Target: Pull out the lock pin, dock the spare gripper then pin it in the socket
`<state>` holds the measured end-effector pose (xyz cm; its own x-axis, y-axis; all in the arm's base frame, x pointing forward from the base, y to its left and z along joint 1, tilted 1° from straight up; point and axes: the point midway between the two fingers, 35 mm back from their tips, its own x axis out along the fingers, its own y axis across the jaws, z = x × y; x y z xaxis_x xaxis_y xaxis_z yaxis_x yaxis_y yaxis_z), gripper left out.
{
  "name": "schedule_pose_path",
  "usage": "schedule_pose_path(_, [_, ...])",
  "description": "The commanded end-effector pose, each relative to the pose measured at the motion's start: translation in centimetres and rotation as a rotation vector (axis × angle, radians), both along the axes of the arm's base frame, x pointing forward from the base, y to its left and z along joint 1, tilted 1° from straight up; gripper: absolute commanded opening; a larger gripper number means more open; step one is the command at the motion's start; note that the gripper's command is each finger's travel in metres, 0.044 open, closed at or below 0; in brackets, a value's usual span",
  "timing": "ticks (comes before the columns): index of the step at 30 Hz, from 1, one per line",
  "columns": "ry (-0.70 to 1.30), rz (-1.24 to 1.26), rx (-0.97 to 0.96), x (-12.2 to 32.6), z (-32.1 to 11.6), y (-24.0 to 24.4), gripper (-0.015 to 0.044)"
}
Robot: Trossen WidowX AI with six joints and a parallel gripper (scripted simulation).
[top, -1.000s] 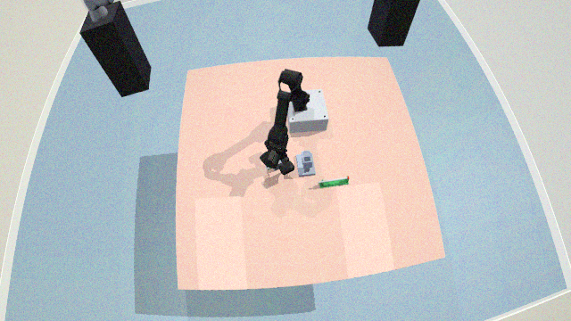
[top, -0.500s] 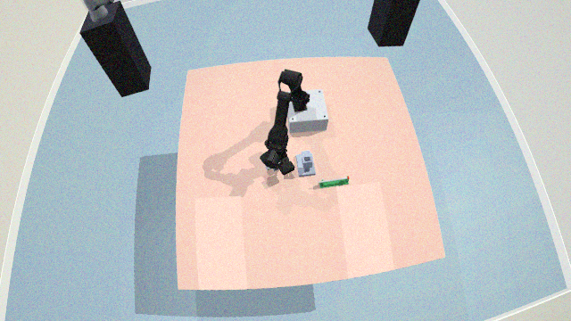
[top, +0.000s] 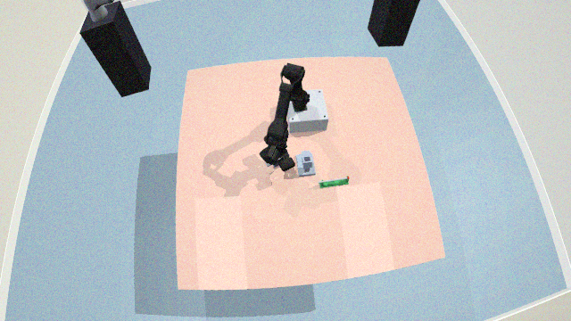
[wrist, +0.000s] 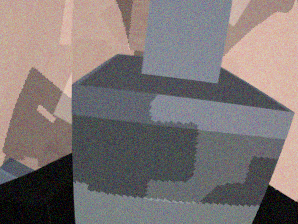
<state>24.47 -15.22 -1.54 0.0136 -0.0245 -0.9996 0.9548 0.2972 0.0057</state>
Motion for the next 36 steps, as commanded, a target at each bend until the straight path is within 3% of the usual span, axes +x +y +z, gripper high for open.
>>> schedule_pose_path(1, [-0.007, -0.003, -0.005, 0.1, 1.2, 0.0, 0.0])
schedule_pose_path(36, [0.013, 0.614, -0.016, -2.4, 1.1, -1.8, 0.0])
